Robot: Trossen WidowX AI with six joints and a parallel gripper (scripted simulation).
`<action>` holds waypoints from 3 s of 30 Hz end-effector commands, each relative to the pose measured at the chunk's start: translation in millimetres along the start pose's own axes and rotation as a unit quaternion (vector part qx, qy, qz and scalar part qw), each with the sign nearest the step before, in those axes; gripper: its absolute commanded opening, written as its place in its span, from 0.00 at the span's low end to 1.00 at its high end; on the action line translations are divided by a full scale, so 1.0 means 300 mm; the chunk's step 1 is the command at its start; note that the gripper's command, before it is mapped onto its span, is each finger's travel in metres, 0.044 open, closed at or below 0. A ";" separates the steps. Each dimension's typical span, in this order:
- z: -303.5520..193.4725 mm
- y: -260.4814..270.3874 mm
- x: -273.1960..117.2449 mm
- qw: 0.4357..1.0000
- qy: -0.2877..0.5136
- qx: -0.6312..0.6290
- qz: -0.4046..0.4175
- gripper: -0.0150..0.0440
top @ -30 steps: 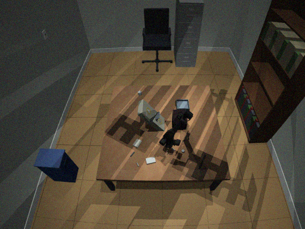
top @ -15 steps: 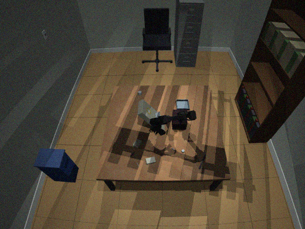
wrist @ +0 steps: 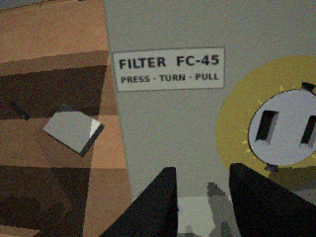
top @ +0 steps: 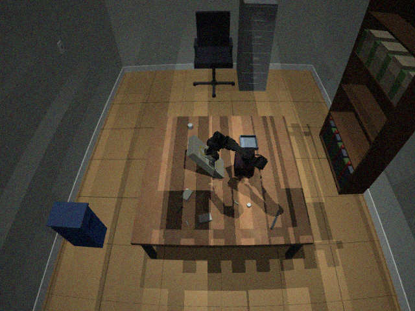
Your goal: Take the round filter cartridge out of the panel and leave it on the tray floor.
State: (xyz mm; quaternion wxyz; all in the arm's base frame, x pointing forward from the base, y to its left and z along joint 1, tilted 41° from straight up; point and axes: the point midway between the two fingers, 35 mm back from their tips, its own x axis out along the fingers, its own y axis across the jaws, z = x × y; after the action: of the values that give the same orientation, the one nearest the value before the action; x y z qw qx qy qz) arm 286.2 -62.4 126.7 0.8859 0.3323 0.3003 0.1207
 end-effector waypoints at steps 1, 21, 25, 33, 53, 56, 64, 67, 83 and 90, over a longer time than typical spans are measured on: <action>-0.031 -0.147 -0.077 0.996 -0.052 0.073 -0.024 0.42; -0.025 -0.162 -0.032 0.995 -0.052 0.075 -0.027 0.42; -0.022 -0.165 -0.010 0.996 -0.051 0.074 -0.027 0.42; -0.017 -0.167 0.033 0.996 -0.052 0.074 -0.027 0.42; -0.014 -0.163 0.105 0.995 -0.056 0.075 -0.024 0.42; -0.015 -0.164 0.105 0.995 -0.056 0.075 -0.024 0.42; -0.013 -0.165 0.105 0.995 -0.056 0.075 -0.024 0.42; -0.012 -0.164 0.105 0.995 -0.056 0.075 -0.024 0.42; -0.011 -0.164 0.115 0.995 -0.056 0.075 -0.024 0.42; -0.010 -0.164 0.115 0.995 -0.056 0.075 -0.024 0.42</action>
State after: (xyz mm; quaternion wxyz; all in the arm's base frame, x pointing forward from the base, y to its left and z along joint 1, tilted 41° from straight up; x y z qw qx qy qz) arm 312.0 -82.9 77.0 0.8770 0.3955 0.2661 0.0606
